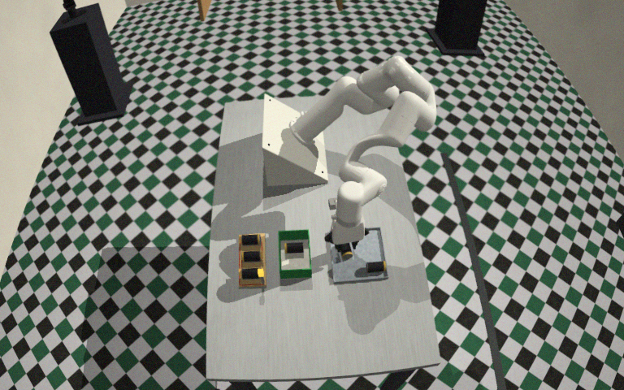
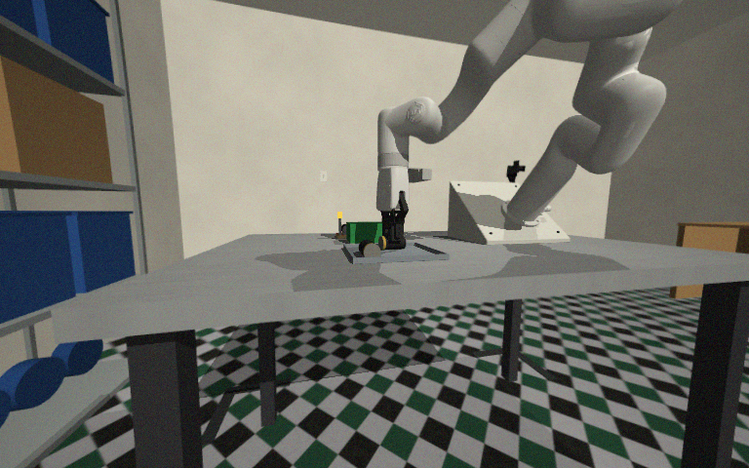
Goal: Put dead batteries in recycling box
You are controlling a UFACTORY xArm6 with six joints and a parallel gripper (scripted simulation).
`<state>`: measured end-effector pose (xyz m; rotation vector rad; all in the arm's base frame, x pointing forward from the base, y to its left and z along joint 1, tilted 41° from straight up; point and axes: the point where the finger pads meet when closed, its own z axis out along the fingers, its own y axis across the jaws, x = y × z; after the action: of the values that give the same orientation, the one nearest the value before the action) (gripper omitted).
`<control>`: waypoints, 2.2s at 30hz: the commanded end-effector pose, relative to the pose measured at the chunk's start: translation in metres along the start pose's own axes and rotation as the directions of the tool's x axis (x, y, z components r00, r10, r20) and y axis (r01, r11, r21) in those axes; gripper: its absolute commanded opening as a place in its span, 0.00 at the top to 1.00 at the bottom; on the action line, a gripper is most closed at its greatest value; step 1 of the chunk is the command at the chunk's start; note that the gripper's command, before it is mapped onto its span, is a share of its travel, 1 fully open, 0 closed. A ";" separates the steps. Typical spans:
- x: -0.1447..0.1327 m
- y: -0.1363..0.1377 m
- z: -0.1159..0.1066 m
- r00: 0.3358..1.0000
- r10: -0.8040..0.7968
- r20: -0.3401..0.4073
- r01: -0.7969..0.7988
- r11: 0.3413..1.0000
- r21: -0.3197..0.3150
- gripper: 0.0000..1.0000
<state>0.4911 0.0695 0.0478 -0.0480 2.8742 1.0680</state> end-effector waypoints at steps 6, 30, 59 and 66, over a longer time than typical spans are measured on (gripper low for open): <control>-0.002 0.000 0.010 1.000 -0.001 0.004 0.001 1.000 0.001 0.49; -0.002 0.000 0.011 1.000 -0.001 0.004 0.001 1.000 0.001 0.72; -0.002 0.000 -0.019 1.000 -0.001 0.004 0.001 1.000 0.001 0.72; -0.002 0.000 -0.034 1.000 -0.001 0.004 0.001 1.000 0.001 0.72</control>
<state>0.4906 0.0547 0.0645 -0.0473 2.8726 1.0665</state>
